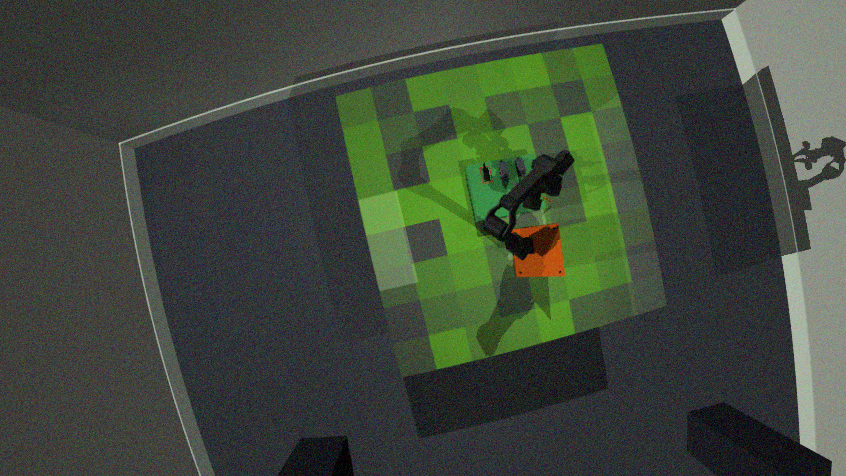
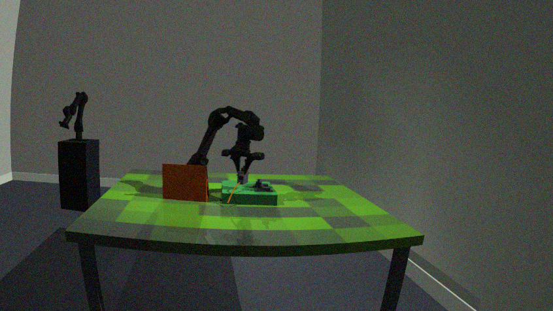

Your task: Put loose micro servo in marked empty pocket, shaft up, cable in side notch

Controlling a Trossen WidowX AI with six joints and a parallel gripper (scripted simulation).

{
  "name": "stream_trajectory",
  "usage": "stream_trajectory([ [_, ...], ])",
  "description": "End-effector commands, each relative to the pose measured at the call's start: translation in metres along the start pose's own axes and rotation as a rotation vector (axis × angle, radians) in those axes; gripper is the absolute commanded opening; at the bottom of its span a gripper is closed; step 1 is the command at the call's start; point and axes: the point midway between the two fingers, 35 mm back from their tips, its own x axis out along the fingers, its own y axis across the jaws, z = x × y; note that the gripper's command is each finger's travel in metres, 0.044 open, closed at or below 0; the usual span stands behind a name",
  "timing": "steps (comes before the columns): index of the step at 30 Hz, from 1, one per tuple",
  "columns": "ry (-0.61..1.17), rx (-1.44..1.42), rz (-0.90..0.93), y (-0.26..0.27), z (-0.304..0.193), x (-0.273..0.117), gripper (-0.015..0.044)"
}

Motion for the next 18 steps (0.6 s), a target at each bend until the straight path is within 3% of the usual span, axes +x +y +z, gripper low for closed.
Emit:
stream_trajectory([
  [1,0.001,-0.001,0.012,-0.003,-0.014,-0.003,0.0000],
  [18,0.005,0.000,0.009,-0.046,-0.104,-0.003,0.0000],
])
